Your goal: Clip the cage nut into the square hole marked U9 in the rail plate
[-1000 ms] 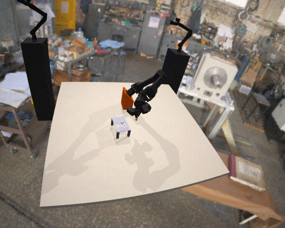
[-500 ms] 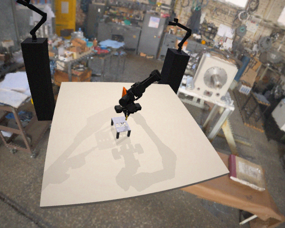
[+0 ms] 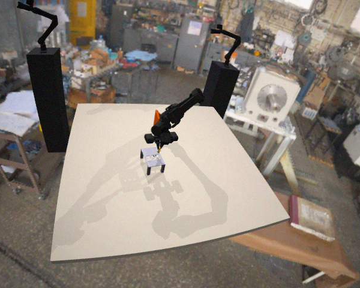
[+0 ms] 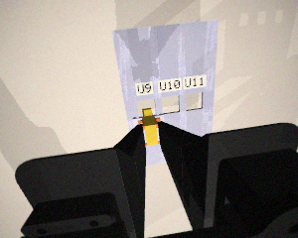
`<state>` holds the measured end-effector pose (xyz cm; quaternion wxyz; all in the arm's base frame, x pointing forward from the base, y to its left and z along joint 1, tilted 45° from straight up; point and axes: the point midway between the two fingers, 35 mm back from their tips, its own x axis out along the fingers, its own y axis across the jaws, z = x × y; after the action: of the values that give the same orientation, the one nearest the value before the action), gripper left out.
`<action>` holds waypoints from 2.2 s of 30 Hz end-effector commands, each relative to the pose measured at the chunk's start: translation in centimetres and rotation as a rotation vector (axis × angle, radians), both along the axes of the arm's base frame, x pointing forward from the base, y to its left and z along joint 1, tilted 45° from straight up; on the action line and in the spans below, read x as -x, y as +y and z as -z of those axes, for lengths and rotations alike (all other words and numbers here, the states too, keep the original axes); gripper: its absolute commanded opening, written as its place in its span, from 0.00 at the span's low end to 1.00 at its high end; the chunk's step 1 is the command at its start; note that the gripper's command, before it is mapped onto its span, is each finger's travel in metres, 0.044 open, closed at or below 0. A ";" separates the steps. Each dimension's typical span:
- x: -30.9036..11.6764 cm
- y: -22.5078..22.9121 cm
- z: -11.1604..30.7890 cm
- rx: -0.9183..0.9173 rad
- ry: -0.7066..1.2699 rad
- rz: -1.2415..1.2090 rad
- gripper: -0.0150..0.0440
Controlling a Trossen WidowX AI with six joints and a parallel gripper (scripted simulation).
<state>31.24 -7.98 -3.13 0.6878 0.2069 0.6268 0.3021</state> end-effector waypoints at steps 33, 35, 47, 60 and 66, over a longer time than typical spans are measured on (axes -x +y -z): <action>0.1 2.7 2.4 0.037 0.008 0.000 0.30; 0.1 2.7 2.4 0.037 0.008 0.000 0.30; 0.1 2.7 2.4 0.037 0.008 0.000 0.30; 0.1 2.8 2.5 0.030 0.009 0.000 0.30; 0.1 2.7 2.5 0.023 0.009 -0.001 0.30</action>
<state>31.18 -5.30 -5.61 0.6879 0.1979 0.6349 0.2908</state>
